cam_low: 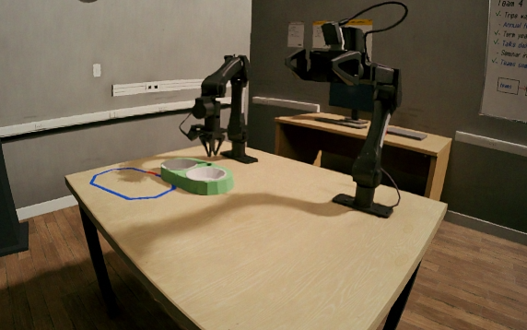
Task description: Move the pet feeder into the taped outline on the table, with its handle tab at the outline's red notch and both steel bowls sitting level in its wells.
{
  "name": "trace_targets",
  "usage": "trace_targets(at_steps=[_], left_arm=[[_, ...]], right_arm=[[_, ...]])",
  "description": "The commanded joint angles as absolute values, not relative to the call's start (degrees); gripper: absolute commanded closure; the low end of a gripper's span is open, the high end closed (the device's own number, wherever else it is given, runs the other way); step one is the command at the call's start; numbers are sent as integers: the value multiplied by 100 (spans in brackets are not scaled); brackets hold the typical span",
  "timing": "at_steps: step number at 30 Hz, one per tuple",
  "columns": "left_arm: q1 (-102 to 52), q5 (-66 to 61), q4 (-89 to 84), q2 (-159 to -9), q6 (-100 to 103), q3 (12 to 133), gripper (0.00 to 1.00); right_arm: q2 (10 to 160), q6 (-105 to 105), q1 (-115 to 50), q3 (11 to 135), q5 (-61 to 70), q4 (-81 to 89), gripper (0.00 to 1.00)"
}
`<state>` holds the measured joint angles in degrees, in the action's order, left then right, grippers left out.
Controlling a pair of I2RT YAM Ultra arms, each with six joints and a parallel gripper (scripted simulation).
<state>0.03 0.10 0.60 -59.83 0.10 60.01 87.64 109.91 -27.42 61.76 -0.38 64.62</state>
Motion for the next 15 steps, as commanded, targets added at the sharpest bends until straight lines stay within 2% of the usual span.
trace_targets(at_steps=[1,15], left_arm=[[15,-15,200,-5989,52,6192,0],[-10,-43,94,-5984,1,6195,0]], right_arm=[[8573,11021,-2732,6385,-119,6476,70],[8741,10960,-2714,6099,-30,6151,70]])
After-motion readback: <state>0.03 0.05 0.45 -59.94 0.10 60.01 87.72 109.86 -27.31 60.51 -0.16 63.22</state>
